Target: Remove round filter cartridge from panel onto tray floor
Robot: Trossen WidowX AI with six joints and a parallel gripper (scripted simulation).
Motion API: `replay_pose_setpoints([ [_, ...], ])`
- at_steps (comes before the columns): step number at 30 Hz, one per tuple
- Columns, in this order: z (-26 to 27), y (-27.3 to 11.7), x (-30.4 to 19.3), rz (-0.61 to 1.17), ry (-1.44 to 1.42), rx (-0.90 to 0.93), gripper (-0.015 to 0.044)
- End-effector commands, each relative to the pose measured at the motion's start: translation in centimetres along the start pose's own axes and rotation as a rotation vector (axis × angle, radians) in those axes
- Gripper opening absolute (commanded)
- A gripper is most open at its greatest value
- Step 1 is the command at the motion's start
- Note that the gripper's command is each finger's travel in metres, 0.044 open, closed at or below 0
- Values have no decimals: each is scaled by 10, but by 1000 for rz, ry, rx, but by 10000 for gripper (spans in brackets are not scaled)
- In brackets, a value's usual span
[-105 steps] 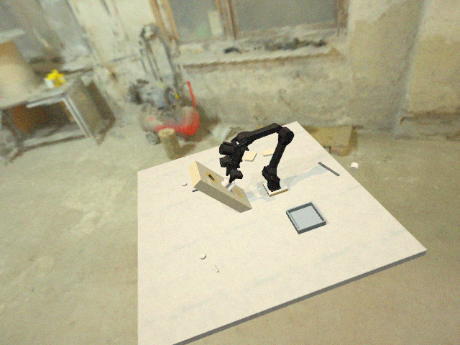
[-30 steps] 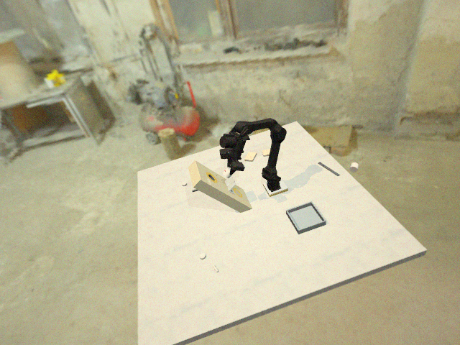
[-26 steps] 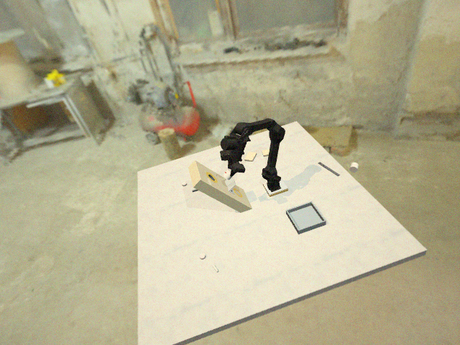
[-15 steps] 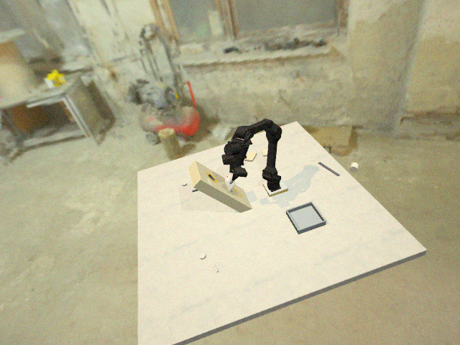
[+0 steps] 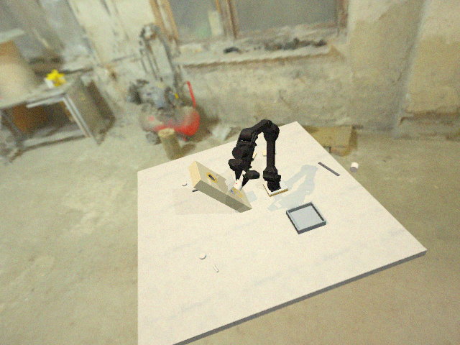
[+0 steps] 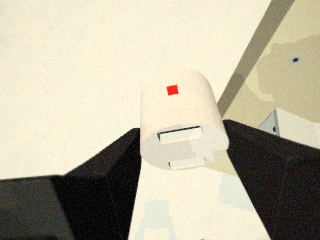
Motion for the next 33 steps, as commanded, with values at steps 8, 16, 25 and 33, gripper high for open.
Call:
replay_pose_setpoints([
  [8, 55, -6, -13, -7, -302, 174, 0],
  [16, 92, -14, -30, -15, -515, 295, 0],
  [25, 116, -22, -44, -24, -662, 378, 0],
  [33, 129, -15, -58, -24, -715, 410, 0],
])
Point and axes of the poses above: the point midway between the two fingers, 35 mm back from their tips, its own y axis out along the fingers, its own z axis across the jaws, x = y × z, the point moved 3 cm from there along -y, back along the fingers
